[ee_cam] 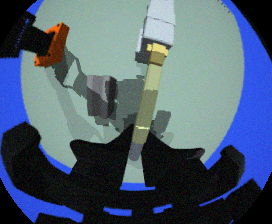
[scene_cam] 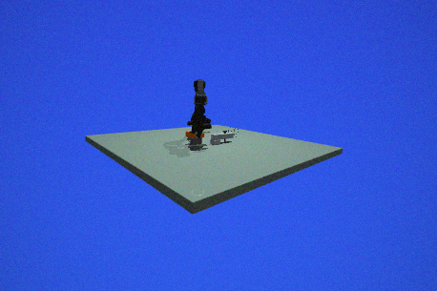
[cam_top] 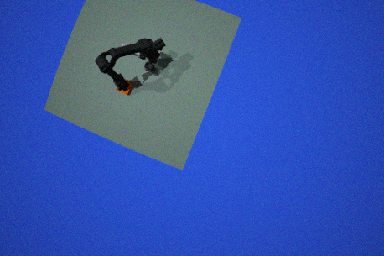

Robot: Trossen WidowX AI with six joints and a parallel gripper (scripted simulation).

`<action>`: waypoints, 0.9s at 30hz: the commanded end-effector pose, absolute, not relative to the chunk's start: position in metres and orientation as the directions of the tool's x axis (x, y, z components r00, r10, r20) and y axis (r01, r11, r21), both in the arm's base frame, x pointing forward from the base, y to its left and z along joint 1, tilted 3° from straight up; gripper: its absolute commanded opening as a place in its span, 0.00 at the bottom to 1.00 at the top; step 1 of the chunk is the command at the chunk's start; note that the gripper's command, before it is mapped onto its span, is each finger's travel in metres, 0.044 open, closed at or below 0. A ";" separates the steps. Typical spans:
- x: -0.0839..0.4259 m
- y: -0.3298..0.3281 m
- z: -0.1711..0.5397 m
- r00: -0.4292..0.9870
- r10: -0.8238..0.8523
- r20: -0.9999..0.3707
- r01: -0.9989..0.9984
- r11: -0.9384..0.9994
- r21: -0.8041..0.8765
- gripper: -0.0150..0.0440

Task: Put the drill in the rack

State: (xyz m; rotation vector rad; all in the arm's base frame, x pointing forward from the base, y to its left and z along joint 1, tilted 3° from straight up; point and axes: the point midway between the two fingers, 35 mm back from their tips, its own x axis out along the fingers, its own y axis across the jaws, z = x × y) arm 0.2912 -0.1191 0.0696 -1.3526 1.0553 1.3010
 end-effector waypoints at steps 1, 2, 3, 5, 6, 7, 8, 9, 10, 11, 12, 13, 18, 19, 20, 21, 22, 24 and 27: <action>0.292 -0.119 0.073 0.066 0.027 -0.997 -0.981 -0.181 -0.070 0.25; 0.293 -0.119 0.073 0.066 0.027 -0.997 -0.981 -0.181 -0.070 0.25; 0.293 -0.120 0.073 0.066 0.027 -0.997 -0.981 -0.181 -0.070 0.25; 0.293 -0.120 0.074 0.066 0.027 -0.997 -0.981 -0.181 -0.070 0.25; 0.293 -0.120 0.074 0.066 0.027 -0.997 -0.981 -0.181 -0.070 0.25; 0.293 -0.120 0.075 0.067 0.027 -0.997 -0.981 -0.181 -0.070 0.25; 0.293 -0.120 0.075 0.067 0.027 -0.997 -0.981 -0.181 -0.070 0.25; 0.293 -0.120 0.075 0.067 0.027 -0.997 -0.981 -0.181 -0.070 0.25; 0.293 -0.120 0.076 0.067 0.027 -0.997 -0.981 -0.181 -0.070 0.25; 0.293 -0.120 0.076 0.067 0.027 -0.997 -0.981 -0.181 -0.070 0.25; 0.293 -0.120 0.076 0.067 0.027 -0.997 -0.981 -0.181 -0.070 0.25; 0.293 -0.120 0.076 0.067 0.027 -0.997 -0.981 -0.181 -0.070 0.25; 0.288 -0.122 0.075 0.066 0.026 -0.997 -0.981 -0.181 -0.070 0.25; 0.286 -0.123 0.075 0.066 0.026 -0.997 -0.981 -0.181 -0.070 0.25; 0.284 -0.124 0.074 0.066 0.026 -0.997 -0.981 -0.181 -0.069 0.25; 0.282 -0.124 0.073 0.066 0.026 -0.998 -0.981 -0.181 -0.069 0.25; 0.280 -0.125 0.073 0.065 0.026 -0.998 -0.981 -0.181 -0.069 0.25; 0.275 -0.126 0.071 0.065 0.026 -0.998 -0.981 -0.181 -0.069 0.25; 0.269 -0.129 0.069 0.065 0.026 -0.998 -0.981 -0.181 -0.068 0.25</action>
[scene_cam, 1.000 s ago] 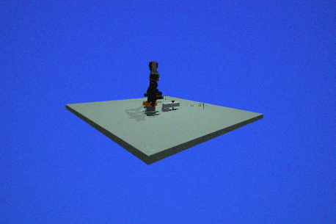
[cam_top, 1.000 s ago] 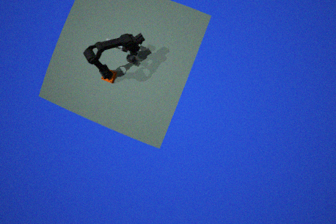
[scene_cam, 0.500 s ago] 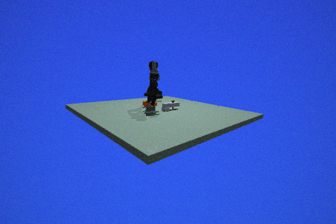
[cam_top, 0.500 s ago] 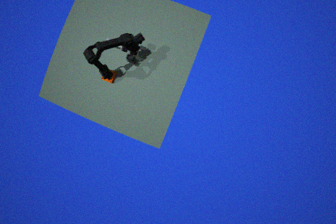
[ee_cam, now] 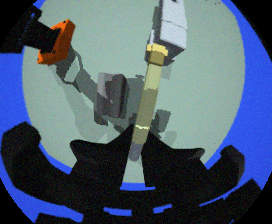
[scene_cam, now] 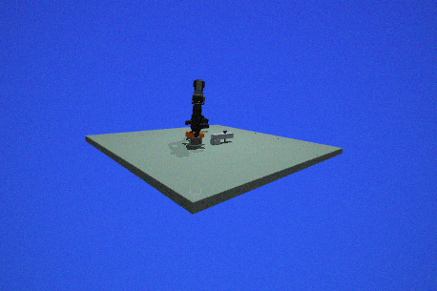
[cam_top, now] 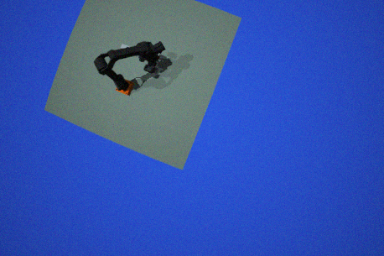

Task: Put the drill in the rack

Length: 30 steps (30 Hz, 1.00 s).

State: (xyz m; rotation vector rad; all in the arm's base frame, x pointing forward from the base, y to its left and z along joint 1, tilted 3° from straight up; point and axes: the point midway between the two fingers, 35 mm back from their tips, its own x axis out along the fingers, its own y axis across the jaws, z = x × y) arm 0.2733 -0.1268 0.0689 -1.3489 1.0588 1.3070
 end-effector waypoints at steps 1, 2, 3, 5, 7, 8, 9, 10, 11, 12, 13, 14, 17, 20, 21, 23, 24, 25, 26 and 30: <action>0.267 -0.130 0.069 0.064 0.026 -0.998 -0.981 -0.181 -0.068 0.25; 0.265 -0.130 0.068 0.064 0.026 -0.998 -0.981 -0.181 -0.068 0.25; 0.263 -0.131 0.068 0.064 0.026 -0.998 -0.981 -0.181 -0.068 0.25; 0.259 -0.133 0.067 0.064 0.025 -0.998 -0.981 -0.181 -0.067 0.25; 0.255 -0.135 0.066 0.063 0.025 -0.998 -0.981 -0.181 -0.067 0.25; 0.252 -0.135 0.066 0.063 0.025 -0.998 -0.981 -0.181 -0.067 0.25; 0.250 -0.136 0.066 0.063 0.025 -0.998 -0.981 -0.181 -0.066 0.25; 0.248 -0.137 0.065 0.063 0.025 -0.998 -0.981 -0.181 -0.066 0.25; 0.246 -0.138 0.065 0.063 0.025 -0.998 -0.981 -0.181 -0.066 0.25; 0.244 -0.139 0.065 0.062 0.025 -0.998 -0.981 -0.181 -0.066 0.25; 0.242 -0.140 0.065 0.062 0.025 -0.998 -0.981 -0.181 -0.066 0.25; 0.240 -0.141 0.065 0.062 0.025 -0.998 -0.981 -0.181 -0.066 0.25; 0.234 -0.143 0.065 0.062 0.024 -0.998 -0.981 -0.181 -0.065 0.25; 0.228 -0.146 0.065 0.061 0.024 -0.998 -0.981 -0.181 -0.065 0.25; 0.226 -0.147 0.066 0.061 0.024 -0.998 -0.981 -0.181 -0.064 0.25; 0.227 -0.147 0.063 0.061 0.024 -0.998 -0.981 -0.181 -0.064 0.25; 0.227 -0.147 0.061 0.061 0.024 -0.998 -0.981 -0.181 -0.064 0.25; 0.227 -0.147 0.059 0.061 0.024 -0.998 -0.981 -0.181 -0.064 0.25; 0.227 -0.147 0.056 0.061 0.024 -0.998 -0.981 -0.181 -0.064 0.25; 0.227 -0.147 0.048 0.061 0.024 -0.998 -0.981 -0.181 -0.064 0.25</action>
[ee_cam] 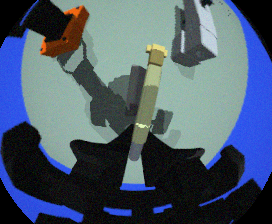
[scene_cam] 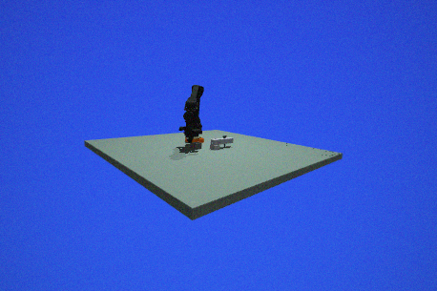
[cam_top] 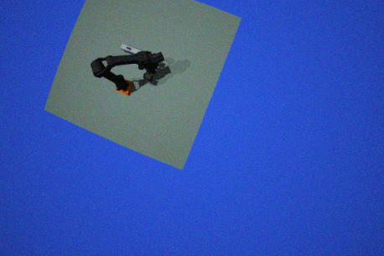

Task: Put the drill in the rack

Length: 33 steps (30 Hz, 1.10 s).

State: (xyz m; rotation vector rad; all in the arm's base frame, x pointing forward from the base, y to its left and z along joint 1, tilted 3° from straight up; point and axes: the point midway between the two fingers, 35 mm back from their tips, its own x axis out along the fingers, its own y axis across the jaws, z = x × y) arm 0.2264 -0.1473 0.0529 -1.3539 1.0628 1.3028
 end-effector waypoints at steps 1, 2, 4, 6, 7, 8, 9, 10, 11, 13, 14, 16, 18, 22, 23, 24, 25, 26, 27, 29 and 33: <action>0.227 -0.147 0.046 0.061 0.024 -0.998 -0.981 -0.181 -0.064 0.25; 0.227 -0.147 0.044 0.061 0.024 -0.998 -0.981 -0.181 -0.064 0.25; 0.227 -0.147 0.043 0.061 0.024 -0.998 -0.981 -0.181 -0.064 0.25; 0.227 -0.147 0.042 0.061 0.024 -0.998 -0.981 -0.181 -0.064 0.25; 0.226 -0.147 0.041 0.061 0.024 -0.998 -0.981 -0.181 -0.064 0.25; 0.226 -0.147 0.040 0.061 0.024 -0.998 -0.981 -0.181 -0.064 0.25; 0.227 -0.147 0.039 0.061 0.024 -0.998 -0.981 -0.181 -0.064 0.25; 0.227 -0.147 0.038 0.061 0.024 -0.998 -0.981 -0.181 -0.064 0.25; 0.227 -0.147 0.036 0.061 0.024 -0.998 -0.981 -0.181 -0.064 0.25; 0.227 -0.147 0.033 0.061 0.024 -0.998 -0.981 -0.181 -0.064 0.25; 0.227 -0.147 0.032 0.061 0.024 -0.998 -0.981 -0.181 -0.064 0.25; 0.227 -0.147 0.029 0.061 0.024 -0.998 -0.981 -0.181 -0.064 0.25; 0.227 -0.147 0.026 0.061 0.024 -0.998 -0.981 -0.181 -0.064 0.25; 0.228 -0.146 0.021 0.061 0.024 -0.998 -0.981 -0.181 -0.064 0.25; 0.228 -0.146 0.019 0.061 0.024 -0.998 -0.981 -0.181 -0.064 0.25; 0.228 -0.146 0.018 0.061 0.024 -0.998 -0.981 -0.181 -0.064 0.25; 0.228 -0.146 0.016 0.061 0.024 -0.998 -0.981 -0.181 -0.064 0.25; 0.228 -0.146 0.015 0.061 0.024 -0.998 -0.981 -0.181 -0.064 0.25; 0.229 -0.146 0.014 0.061 0.024 -0.998 -0.981 -0.181 -0.064 0.25; 0.228 -0.146 0.017 0.061 0.026 -0.998 -0.981 -0.183 -0.064 0.30; 0.228 -0.146 0.017 0.061 0.026 -0.998 -0.981 -0.183 -0.064 0.48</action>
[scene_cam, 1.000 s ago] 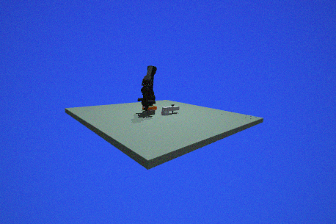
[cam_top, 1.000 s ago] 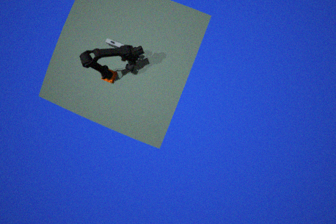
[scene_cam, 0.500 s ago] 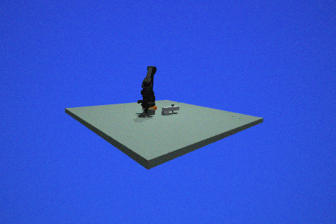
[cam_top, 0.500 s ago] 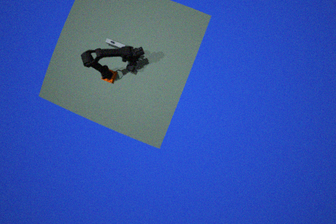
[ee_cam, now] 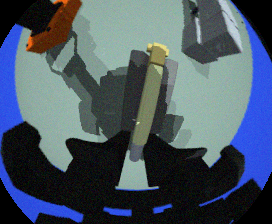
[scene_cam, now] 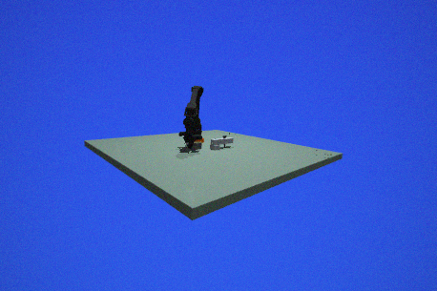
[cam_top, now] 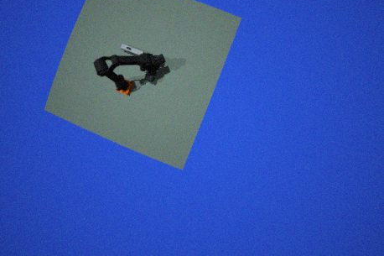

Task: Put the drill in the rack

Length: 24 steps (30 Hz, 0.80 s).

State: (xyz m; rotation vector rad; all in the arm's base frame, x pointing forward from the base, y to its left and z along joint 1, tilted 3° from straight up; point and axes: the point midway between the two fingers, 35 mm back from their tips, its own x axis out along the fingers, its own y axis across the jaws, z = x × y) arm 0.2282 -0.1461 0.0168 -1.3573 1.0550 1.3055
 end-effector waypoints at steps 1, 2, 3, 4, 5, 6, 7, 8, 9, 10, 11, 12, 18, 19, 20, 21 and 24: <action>0.228 -0.146 0.017 0.061 0.026 -0.998 -0.981 -0.183 -0.064 0.52; 0.228 -0.146 0.017 0.061 0.026 -0.998 -0.981 -0.183 -0.064 0.57; 0.228 -0.146 0.017 0.061 0.026 -0.998 -0.981 -0.183 -0.064 0.61; 0.228 -0.146 0.017 0.061 0.026 -0.998 -0.981 -0.183 -0.064 0.65; 0.228 -0.146 0.017 0.061 0.026 -0.998 -0.981 -0.183 -0.064 0.70; 0.228 -0.146 0.017 0.061 0.026 -0.998 -0.981 -0.183 -0.064 0.74; 0.228 -0.146 0.017 0.061 0.026 -0.998 -0.981 -0.183 -0.064 0.79; 0.228 -0.146 0.017 0.061 0.026 -0.998 -0.981 -0.183 -0.064 0.83; 0.228 -0.146 0.017 0.061 0.026 -0.998 -0.981 -0.183 -0.064 0.88; 0.228 -0.146 0.017 0.061 0.026 -0.998 -0.981 -0.183 -0.064 0.92; 0.228 -0.146 0.017 0.061 0.026 -0.998 -0.981 -0.183 -0.064 0.97; 0.228 -0.146 0.020 0.061 0.025 -0.998 -0.981 -0.183 -0.064 1.00; 0.224 -0.145 0.049 0.061 0.024 -0.998 -0.981 -0.181 -0.064 1.00; 0.224 -0.145 0.053 0.061 0.024 -0.998 -0.981 -0.181 -0.064 1.00; 0.223 -0.146 0.058 0.061 0.024 -0.998 -0.981 -0.181 -0.064 1.00; 0.223 -0.146 0.063 0.061 0.024 -0.998 -0.981 -0.181 -0.064 1.00; 0.223 -0.147 0.077 0.061 0.024 -0.998 -0.981 -0.181 -0.064 1.00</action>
